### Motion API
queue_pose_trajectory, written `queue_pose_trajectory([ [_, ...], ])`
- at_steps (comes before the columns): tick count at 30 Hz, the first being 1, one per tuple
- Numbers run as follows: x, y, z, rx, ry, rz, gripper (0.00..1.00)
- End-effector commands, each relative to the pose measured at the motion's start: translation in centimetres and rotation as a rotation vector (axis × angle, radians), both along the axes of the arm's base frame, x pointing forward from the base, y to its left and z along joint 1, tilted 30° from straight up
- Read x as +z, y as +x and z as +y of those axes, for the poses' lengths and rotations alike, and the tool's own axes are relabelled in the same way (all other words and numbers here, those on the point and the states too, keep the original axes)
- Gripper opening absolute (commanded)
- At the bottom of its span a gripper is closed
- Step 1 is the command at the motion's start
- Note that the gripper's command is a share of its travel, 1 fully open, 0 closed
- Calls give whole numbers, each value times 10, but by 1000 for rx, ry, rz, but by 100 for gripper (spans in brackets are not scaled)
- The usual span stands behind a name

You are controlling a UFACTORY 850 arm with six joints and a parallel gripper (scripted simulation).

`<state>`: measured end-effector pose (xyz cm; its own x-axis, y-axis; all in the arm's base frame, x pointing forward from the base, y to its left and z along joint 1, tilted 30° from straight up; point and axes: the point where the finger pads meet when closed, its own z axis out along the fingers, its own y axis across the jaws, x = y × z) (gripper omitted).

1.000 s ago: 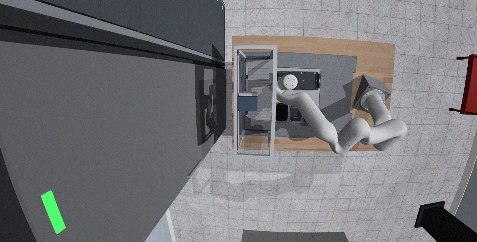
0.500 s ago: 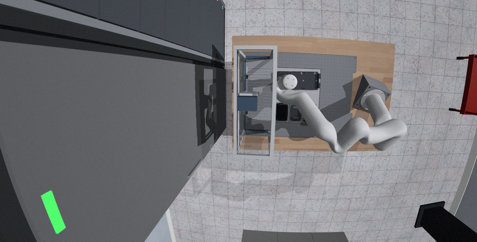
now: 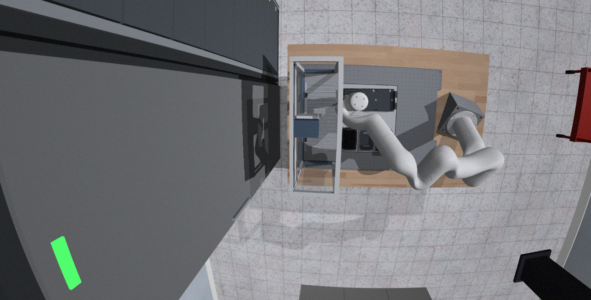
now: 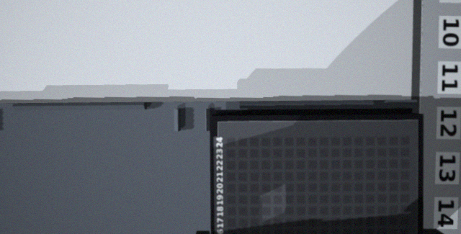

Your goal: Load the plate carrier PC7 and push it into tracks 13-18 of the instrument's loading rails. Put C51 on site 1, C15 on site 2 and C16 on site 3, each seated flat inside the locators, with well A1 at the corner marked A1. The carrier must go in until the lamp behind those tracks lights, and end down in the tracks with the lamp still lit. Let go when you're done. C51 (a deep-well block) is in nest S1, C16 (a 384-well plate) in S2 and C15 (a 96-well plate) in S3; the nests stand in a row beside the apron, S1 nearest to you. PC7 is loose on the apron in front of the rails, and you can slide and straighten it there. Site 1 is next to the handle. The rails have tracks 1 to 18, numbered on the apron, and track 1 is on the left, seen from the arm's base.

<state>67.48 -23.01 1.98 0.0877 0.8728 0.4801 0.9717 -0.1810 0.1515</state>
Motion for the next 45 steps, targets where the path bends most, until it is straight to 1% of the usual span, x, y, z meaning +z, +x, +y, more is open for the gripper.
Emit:
queue_pose_trajectory([
  [1, -2, 1, 1, -1, -1, -2, 0],
  [15, -9, 3, 4, -1, -1, -2, 0],
  [34, -9, 3, 5, -1, -1, -2, 0],
  [35, -10, 3, 5, -1, -1, -2, 100],
  [45, -10, 3, 5, -1, -1, -2, 100],
])
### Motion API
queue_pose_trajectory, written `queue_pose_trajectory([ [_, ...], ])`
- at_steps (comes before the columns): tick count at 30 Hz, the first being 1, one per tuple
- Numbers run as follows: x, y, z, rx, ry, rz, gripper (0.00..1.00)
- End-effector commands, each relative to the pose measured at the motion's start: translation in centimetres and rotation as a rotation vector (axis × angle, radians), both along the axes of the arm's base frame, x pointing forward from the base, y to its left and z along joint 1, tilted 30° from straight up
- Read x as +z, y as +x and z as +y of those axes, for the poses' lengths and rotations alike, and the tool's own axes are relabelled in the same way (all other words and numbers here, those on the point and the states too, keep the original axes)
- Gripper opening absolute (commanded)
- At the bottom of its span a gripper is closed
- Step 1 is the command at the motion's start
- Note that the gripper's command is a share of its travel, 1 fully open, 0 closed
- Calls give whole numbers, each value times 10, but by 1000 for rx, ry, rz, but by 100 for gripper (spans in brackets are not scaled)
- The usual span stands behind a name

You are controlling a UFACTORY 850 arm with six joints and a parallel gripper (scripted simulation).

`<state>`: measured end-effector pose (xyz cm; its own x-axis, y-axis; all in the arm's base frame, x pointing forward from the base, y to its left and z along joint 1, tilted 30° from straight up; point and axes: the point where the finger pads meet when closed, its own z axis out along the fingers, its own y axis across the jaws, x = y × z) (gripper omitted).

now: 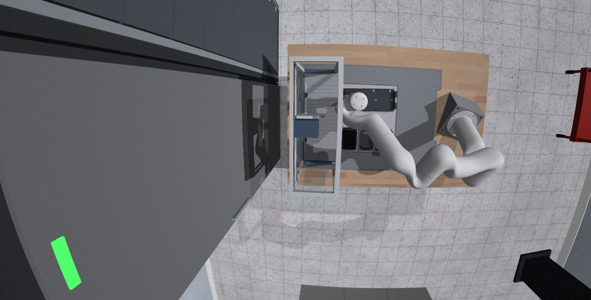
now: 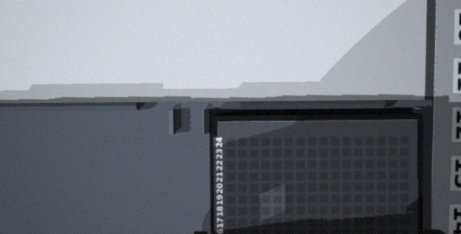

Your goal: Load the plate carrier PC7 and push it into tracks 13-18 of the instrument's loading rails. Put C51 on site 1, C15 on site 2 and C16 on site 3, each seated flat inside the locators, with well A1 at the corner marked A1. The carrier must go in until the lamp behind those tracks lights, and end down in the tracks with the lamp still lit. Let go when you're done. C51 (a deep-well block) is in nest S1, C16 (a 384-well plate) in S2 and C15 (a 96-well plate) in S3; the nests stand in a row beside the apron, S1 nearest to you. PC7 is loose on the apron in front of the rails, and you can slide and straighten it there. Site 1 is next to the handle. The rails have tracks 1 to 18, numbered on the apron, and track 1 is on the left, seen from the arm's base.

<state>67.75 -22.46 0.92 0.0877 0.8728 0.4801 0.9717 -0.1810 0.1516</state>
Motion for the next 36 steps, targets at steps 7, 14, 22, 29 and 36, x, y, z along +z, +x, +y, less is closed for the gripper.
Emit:
queue_pose_trajectory([
  [7, 1, 1, -1, -1, -1, -2, 100],
  [14, 1, 1, -1, -1, -1, -2, 100],
  [22, 1, 1, -1, -1, -1, -2, 100],
  [29, 8, -1, -4, -1, -1, -2, 100],
  [36, 15, -3, -8, -1, -1, -2, 100],
])
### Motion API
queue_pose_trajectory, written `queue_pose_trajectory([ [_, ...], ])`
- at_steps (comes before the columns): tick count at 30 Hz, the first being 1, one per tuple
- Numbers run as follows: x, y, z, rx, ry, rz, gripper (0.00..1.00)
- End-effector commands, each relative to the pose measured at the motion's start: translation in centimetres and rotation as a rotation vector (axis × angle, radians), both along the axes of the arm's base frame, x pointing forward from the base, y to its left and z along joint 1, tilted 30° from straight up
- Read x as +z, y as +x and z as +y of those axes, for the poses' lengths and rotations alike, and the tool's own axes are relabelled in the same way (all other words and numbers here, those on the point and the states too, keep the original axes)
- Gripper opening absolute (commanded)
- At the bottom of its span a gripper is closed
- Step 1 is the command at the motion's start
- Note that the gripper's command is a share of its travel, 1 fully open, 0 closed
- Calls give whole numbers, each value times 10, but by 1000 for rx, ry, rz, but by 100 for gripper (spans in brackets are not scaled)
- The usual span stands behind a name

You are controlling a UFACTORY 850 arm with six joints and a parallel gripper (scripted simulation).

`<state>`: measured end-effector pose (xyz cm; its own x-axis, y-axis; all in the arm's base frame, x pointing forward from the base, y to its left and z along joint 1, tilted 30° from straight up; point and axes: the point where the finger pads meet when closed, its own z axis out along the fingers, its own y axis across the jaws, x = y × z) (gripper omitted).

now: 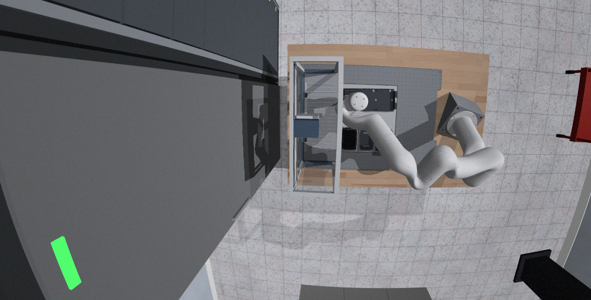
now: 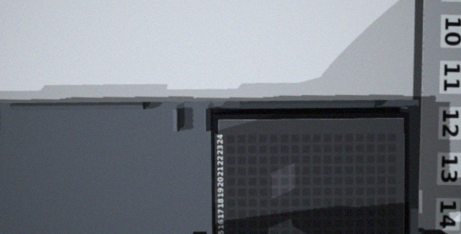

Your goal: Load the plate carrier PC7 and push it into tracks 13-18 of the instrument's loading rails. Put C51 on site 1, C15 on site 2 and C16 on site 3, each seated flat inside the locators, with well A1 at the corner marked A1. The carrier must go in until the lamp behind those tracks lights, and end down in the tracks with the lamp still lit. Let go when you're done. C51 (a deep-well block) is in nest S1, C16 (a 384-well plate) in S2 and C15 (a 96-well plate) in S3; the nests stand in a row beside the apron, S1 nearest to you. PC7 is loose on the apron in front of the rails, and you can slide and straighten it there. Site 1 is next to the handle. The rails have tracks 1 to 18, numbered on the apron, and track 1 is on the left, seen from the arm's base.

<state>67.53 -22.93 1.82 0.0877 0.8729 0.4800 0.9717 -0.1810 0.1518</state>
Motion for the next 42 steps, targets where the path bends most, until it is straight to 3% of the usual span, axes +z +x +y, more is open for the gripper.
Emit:
queue_pose_trajectory([
  [1, 8, -1, -4, -1, -1, -1, 100],
  [42, 61, -15, -32, -1, -1, -1, 100],
])
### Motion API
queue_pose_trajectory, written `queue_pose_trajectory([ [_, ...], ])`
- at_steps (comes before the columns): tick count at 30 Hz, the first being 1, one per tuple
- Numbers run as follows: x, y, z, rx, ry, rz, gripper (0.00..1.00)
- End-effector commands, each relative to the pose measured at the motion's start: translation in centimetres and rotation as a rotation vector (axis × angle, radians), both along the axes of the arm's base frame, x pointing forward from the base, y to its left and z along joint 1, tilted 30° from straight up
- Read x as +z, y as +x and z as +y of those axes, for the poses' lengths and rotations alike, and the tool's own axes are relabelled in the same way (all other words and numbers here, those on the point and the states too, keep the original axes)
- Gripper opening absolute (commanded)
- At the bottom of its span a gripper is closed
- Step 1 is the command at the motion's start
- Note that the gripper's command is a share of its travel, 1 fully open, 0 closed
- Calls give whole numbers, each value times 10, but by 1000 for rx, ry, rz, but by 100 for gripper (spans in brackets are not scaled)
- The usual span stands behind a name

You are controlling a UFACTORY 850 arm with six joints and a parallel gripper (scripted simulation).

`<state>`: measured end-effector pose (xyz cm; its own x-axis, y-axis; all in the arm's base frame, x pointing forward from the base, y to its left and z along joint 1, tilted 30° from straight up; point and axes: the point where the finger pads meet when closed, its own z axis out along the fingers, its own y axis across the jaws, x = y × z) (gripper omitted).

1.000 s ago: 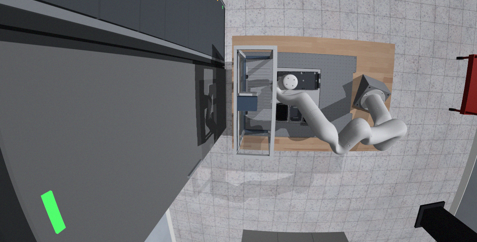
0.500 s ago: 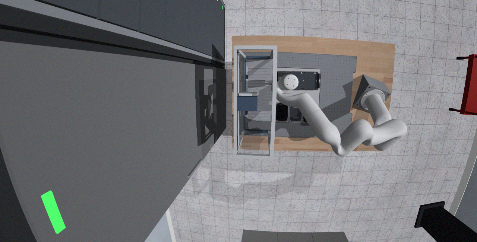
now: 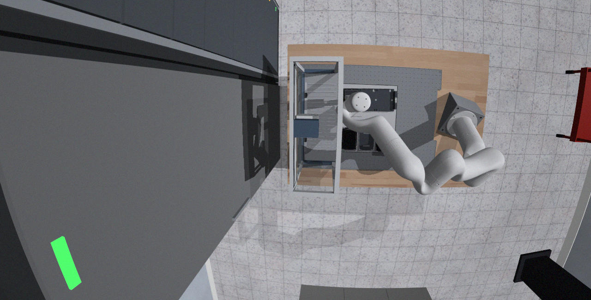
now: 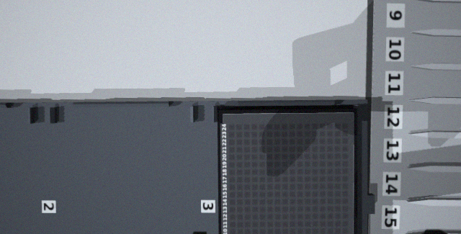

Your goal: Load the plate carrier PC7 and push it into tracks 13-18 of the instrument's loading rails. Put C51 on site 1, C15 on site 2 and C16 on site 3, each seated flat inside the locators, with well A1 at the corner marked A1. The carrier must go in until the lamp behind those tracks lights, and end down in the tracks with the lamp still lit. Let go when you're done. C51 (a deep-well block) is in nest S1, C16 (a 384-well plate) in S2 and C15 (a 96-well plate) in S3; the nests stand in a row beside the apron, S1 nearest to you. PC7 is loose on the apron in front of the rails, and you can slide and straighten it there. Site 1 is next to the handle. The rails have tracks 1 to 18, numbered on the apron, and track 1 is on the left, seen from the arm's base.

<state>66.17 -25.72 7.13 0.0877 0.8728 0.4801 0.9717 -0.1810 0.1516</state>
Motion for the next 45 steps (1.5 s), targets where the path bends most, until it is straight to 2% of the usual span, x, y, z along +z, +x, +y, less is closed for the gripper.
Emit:
queue_pose_trajectory([
  [1, 9, -2, -5, -1, -1, -2, 100],
  [21, 35, -8, -19, -1, -1, -2, 100],
  [36, 35, -8, -19, -1, -1, -2, 100],
  [45, 52, -4, 12, -7, 1, 2, 100],
])
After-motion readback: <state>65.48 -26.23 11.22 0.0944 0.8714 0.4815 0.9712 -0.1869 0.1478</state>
